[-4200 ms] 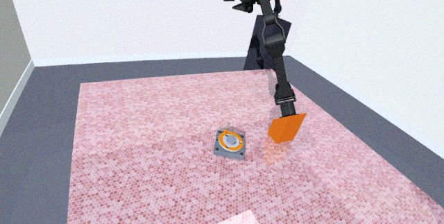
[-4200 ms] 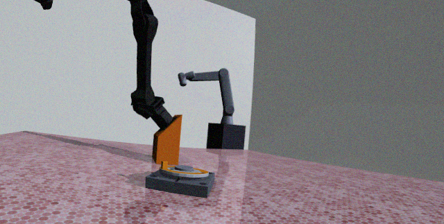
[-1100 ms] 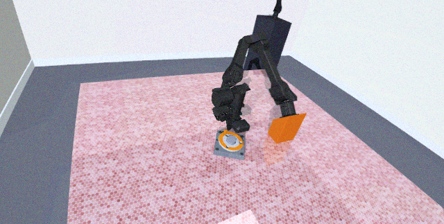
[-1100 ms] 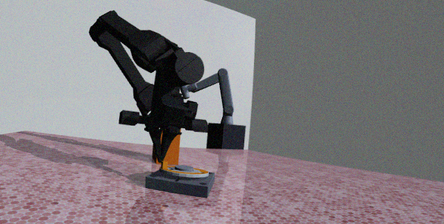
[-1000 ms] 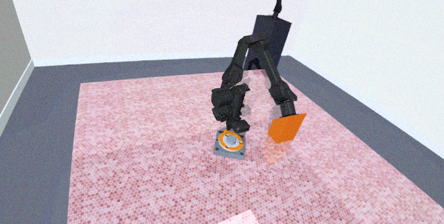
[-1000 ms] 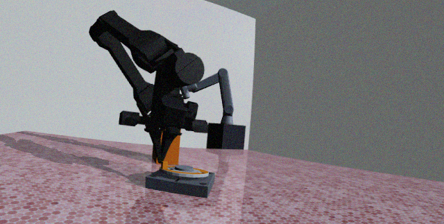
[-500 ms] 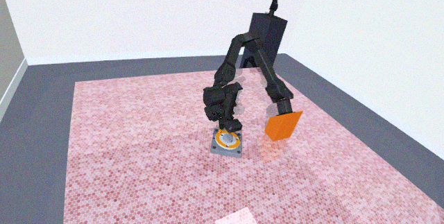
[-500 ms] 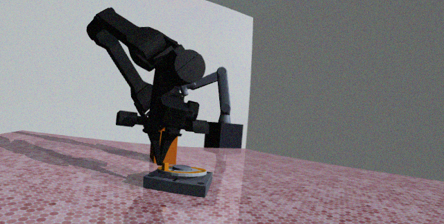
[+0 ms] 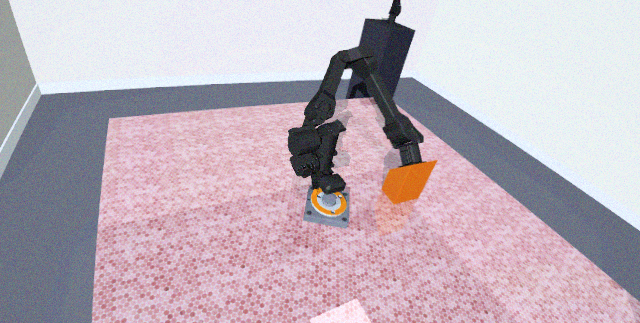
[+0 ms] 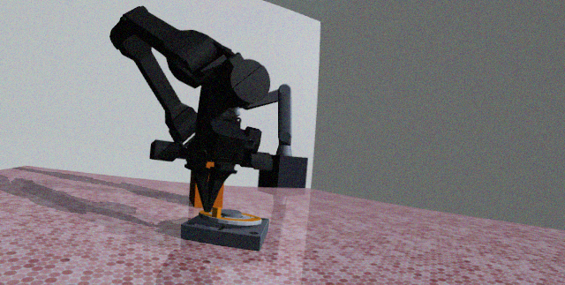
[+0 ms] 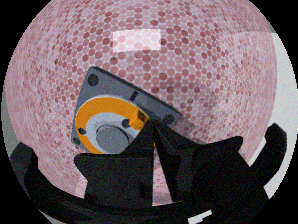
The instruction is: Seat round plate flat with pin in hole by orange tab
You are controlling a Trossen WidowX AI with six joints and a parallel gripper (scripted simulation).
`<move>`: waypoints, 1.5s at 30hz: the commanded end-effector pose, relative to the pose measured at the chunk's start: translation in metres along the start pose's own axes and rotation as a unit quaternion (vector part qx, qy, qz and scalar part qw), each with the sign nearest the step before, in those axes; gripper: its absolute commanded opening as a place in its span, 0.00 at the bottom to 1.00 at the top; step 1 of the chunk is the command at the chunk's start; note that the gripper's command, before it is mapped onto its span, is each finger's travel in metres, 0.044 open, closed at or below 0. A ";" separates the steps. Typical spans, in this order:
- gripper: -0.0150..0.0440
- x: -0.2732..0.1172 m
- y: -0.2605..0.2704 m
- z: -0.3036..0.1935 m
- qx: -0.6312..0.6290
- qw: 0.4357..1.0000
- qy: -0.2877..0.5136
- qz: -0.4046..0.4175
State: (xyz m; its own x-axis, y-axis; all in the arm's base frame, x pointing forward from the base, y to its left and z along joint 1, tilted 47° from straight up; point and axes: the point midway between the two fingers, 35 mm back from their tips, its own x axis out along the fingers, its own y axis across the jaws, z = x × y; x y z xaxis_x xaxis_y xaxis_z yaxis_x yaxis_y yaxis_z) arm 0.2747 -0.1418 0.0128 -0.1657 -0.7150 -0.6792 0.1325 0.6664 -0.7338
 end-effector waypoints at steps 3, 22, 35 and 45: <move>0.25 0.000 0.003 0.005 0.002 1.000 0.000 0.002; 0.25 -0.011 0.009 0.012 0.002 1.000 0.000 0.003; 0.25 -0.040 0.012 0.006 -0.005 1.000 0.003 0.001; 0.25 -0.040 0.012 0.006 -0.005 1.000 0.003 0.001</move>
State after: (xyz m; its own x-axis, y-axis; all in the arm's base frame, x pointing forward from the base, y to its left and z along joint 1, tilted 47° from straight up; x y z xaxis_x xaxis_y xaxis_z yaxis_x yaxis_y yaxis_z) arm 0.2890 -0.1068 0.0319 -0.1712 -0.7120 -0.6810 0.1299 0.6688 -0.7320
